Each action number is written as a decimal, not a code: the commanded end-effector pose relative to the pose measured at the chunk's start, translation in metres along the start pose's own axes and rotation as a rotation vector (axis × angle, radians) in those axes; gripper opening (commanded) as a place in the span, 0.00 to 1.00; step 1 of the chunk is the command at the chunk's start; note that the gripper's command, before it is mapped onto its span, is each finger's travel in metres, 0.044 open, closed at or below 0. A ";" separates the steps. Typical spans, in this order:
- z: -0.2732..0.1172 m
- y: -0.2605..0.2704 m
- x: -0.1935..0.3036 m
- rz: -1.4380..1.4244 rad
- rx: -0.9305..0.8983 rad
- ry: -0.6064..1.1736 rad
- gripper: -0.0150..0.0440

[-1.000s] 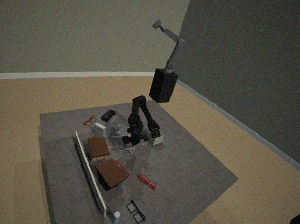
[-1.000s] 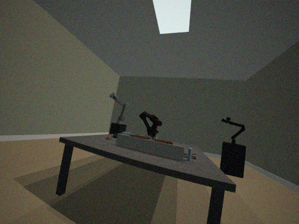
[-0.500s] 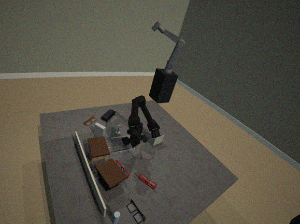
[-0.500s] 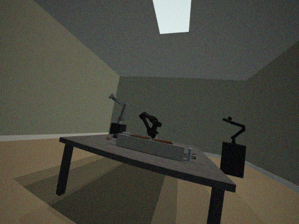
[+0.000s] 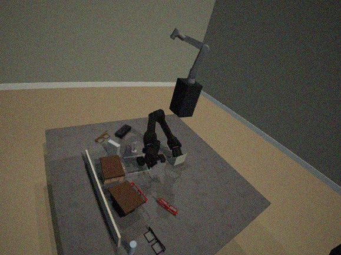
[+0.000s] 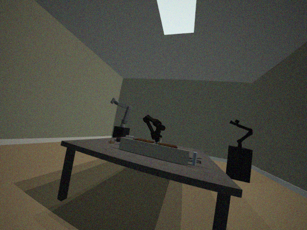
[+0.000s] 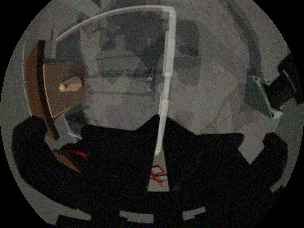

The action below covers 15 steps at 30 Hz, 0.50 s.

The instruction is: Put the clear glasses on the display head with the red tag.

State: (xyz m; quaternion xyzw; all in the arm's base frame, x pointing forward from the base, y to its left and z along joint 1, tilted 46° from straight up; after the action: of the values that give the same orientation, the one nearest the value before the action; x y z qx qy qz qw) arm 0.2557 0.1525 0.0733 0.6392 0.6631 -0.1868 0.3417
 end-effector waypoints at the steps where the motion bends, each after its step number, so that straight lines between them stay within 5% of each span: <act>1: 0.000 0.007 0.000 -0.004 -0.003 -0.002 0.25; 15: 0.001 0.024 -0.001 -0.003 -0.004 -0.002 0.25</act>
State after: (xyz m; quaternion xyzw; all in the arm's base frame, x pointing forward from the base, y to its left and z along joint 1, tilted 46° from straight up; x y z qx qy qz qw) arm 0.2741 0.1538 0.0764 0.6395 0.6629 -0.1859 0.3421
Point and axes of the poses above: the point midway between the two fingers, 35 mm back from their tips, its own z axis out along the fingers, its own y axis across the jaws, x = y × z, the point moved 7 cm from there along -z, back along the fingers, and after that the axes turned 1 degree about -z, right-handed, at the moved point
